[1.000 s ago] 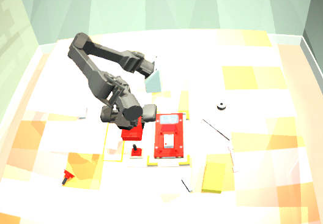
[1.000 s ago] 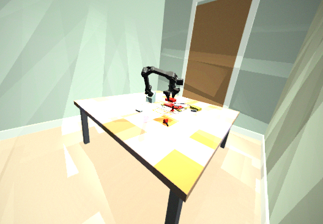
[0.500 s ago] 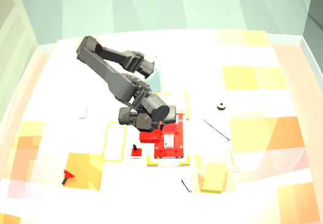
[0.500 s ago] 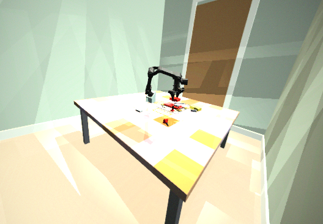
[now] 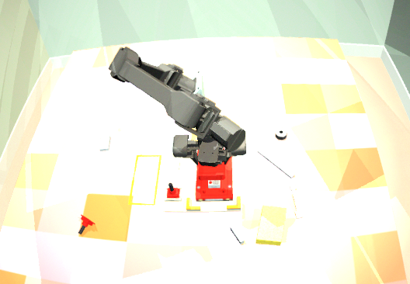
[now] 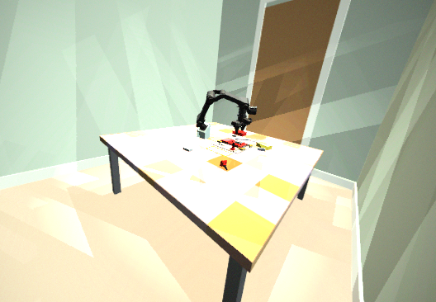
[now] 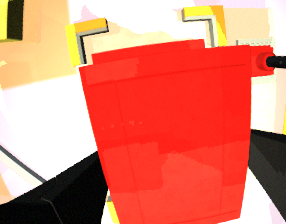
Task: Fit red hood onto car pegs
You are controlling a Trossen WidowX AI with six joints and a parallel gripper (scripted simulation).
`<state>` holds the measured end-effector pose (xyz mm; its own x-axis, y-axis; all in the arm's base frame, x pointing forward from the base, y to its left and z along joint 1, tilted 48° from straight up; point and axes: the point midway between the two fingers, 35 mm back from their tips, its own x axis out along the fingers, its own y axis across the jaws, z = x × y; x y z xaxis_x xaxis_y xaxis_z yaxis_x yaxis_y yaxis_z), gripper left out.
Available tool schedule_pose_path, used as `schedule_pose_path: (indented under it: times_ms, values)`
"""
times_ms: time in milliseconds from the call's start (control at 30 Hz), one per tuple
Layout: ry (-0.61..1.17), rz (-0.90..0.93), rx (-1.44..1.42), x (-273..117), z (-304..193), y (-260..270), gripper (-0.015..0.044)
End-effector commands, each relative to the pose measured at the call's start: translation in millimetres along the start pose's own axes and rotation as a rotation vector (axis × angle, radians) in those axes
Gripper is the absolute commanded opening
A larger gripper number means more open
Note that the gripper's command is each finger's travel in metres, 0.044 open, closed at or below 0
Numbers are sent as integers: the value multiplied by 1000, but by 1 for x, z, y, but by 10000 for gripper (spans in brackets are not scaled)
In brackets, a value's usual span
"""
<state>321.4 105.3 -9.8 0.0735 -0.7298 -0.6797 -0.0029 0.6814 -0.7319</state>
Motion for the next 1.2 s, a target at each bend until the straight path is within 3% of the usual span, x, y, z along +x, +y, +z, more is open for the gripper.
schedule_pose_path:
  times_ms: [0, 400, 1167]
  values:
    - [4, 0, 4, 2, 0, 2, 0]
    - [3, -3, 4, 50, 1, 0, 0]
    - [3, -3, 4, 51, 1, 1, 0]
